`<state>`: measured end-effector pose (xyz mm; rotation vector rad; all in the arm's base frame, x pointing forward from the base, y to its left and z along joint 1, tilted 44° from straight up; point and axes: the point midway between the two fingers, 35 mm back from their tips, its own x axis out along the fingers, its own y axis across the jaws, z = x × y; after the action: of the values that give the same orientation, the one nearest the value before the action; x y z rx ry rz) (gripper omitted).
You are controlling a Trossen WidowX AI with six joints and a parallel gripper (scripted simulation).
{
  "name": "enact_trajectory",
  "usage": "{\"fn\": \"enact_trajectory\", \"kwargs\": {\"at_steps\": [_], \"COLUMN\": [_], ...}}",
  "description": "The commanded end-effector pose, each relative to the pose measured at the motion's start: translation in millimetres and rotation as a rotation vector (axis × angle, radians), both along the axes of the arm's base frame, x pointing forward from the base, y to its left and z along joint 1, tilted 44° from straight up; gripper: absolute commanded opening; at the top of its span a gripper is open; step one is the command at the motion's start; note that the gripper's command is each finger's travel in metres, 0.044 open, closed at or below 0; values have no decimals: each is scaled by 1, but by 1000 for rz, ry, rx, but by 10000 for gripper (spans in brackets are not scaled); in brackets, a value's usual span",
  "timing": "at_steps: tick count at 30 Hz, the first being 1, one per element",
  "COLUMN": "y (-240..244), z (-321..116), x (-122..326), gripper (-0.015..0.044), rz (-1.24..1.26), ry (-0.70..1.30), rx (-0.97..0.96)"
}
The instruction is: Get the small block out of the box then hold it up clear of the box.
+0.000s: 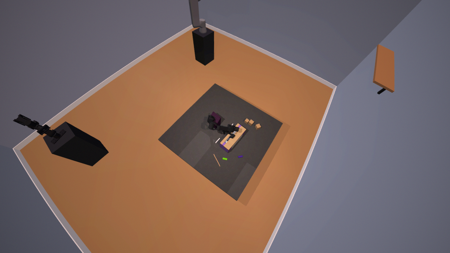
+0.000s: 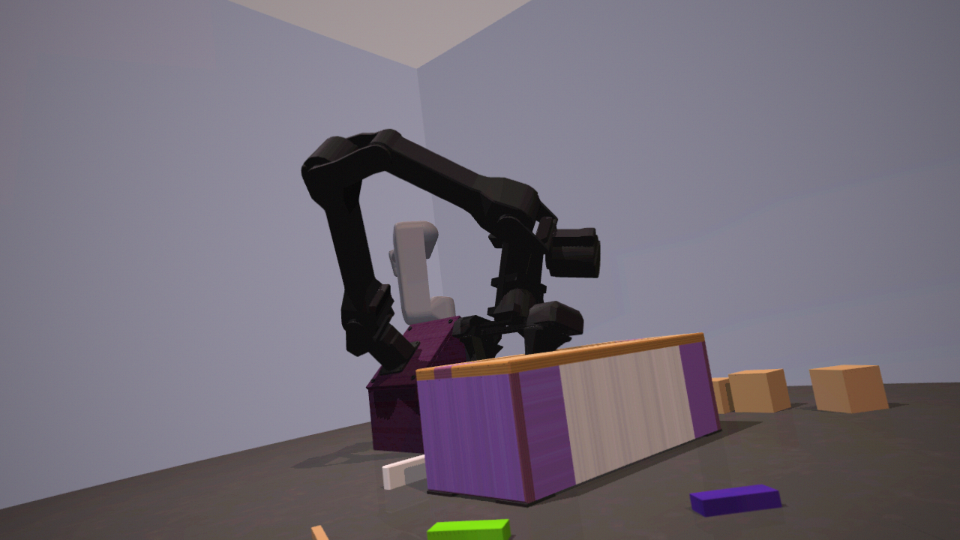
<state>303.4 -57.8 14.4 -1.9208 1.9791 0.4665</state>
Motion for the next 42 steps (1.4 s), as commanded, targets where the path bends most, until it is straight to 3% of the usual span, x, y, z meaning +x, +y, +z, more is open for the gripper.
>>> {"fn": "enact_trajectory", "kwargs": {"at_steps": [1,42], "y": [-6,-13], "z": [6,12], "x": [-1,-2], "gripper": [400,400], "rz": [3,3], "ry": [3,4], "rx": [-4,-4]}}
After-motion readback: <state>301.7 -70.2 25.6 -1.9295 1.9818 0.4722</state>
